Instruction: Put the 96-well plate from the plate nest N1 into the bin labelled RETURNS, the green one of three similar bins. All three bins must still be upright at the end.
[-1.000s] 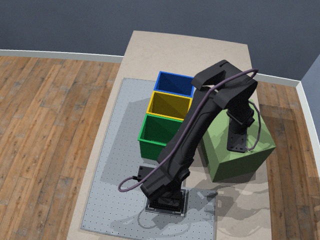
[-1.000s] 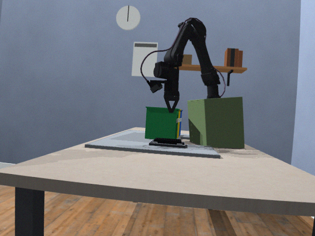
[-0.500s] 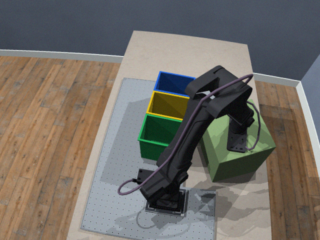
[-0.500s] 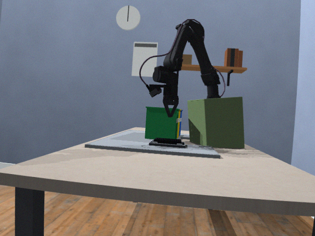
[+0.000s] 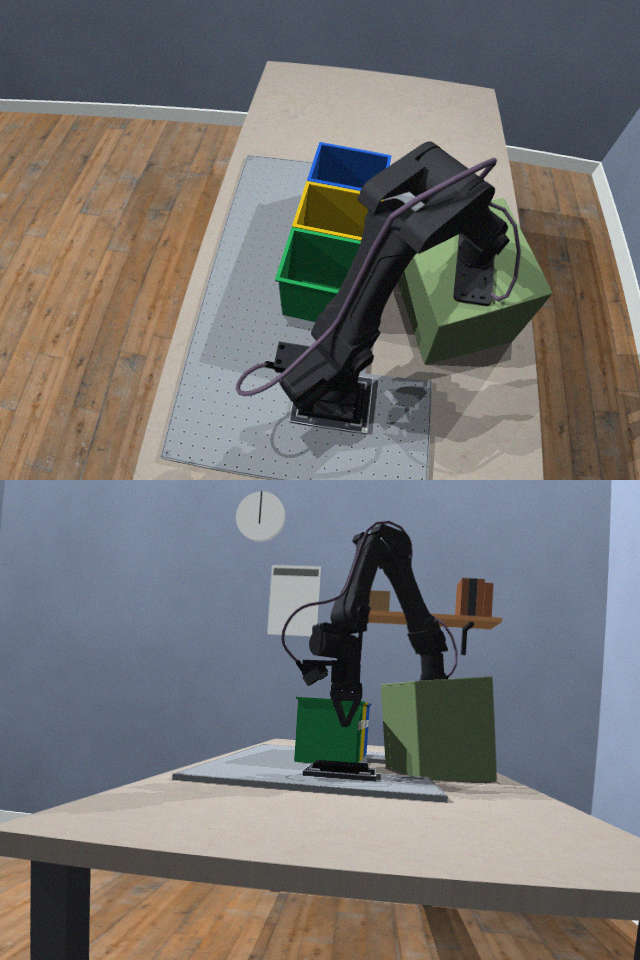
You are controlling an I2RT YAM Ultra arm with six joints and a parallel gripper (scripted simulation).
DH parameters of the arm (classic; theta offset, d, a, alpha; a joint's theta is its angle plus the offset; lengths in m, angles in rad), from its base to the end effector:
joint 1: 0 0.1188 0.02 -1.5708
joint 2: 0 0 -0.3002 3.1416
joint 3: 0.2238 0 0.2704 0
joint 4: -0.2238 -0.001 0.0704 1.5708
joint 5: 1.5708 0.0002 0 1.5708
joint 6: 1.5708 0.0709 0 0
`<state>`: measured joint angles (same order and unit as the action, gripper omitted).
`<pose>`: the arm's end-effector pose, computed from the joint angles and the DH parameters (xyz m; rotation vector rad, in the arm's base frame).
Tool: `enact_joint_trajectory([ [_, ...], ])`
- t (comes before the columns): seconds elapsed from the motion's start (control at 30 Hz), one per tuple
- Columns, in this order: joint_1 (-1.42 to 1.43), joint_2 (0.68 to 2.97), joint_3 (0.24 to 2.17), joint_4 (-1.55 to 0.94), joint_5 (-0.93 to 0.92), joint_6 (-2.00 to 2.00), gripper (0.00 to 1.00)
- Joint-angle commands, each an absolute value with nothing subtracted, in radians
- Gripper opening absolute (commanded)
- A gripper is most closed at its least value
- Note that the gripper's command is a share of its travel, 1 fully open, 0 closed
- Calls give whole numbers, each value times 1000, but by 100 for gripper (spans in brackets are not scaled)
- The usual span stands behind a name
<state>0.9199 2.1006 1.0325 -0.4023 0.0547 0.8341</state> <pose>0.2236 0.2888 0.0352 -0.1260 3.0321 0.0641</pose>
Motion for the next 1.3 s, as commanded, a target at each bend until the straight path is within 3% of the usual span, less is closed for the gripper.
enact_joint_trajectory([
  [0.0, 911, 2125, 1014, -353, 71, 826, 100],
  [1.27, 900, 2321, 1067, -173, 70, 815, 100],
])
